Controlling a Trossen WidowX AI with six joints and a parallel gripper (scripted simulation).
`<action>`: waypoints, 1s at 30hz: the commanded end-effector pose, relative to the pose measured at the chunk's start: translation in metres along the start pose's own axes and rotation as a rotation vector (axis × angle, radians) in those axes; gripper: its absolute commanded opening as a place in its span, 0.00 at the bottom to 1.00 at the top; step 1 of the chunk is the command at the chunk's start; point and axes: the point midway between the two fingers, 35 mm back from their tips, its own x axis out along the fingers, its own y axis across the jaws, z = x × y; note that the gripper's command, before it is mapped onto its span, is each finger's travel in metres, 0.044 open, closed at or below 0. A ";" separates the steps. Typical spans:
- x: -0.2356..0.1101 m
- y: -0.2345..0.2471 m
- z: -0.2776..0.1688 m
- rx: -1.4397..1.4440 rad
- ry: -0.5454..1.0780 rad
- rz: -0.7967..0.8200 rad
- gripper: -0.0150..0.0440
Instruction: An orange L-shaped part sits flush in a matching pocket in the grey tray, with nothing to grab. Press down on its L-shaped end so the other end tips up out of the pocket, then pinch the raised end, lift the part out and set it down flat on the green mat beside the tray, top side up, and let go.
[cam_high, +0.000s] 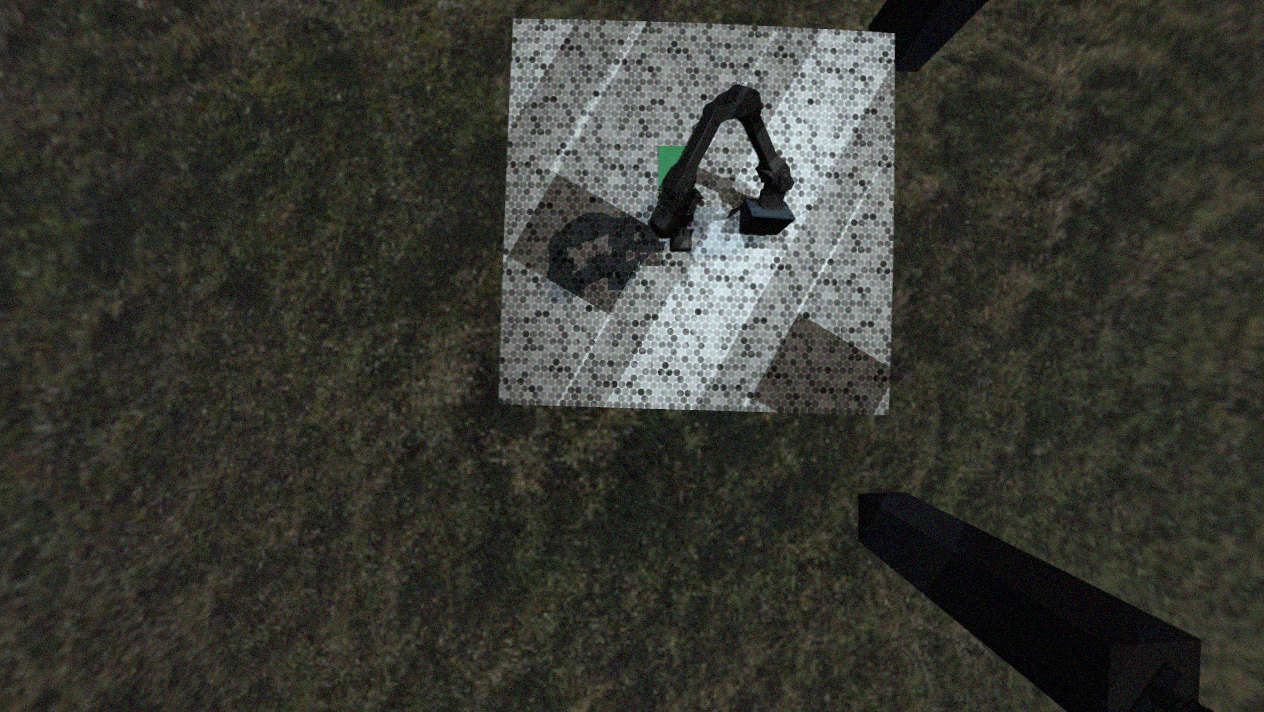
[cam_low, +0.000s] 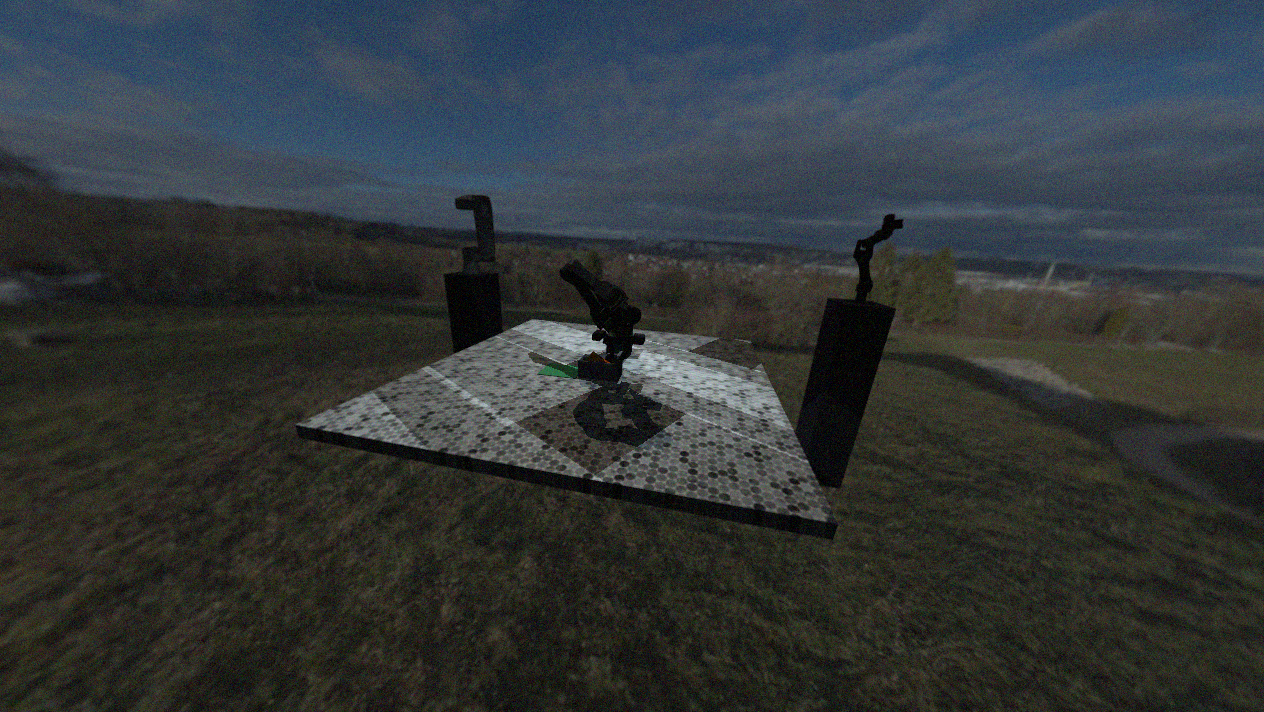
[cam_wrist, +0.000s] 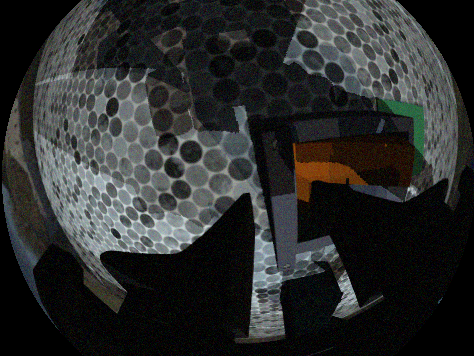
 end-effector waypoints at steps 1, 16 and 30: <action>0.008 -0.001 -0.001 -0.007 0.006 -0.007 0.56; 0.033 -0.002 -0.002 -0.006 0.006 -0.008 0.56; 0.037 -0.002 -0.002 -0.006 0.006 -0.008 0.56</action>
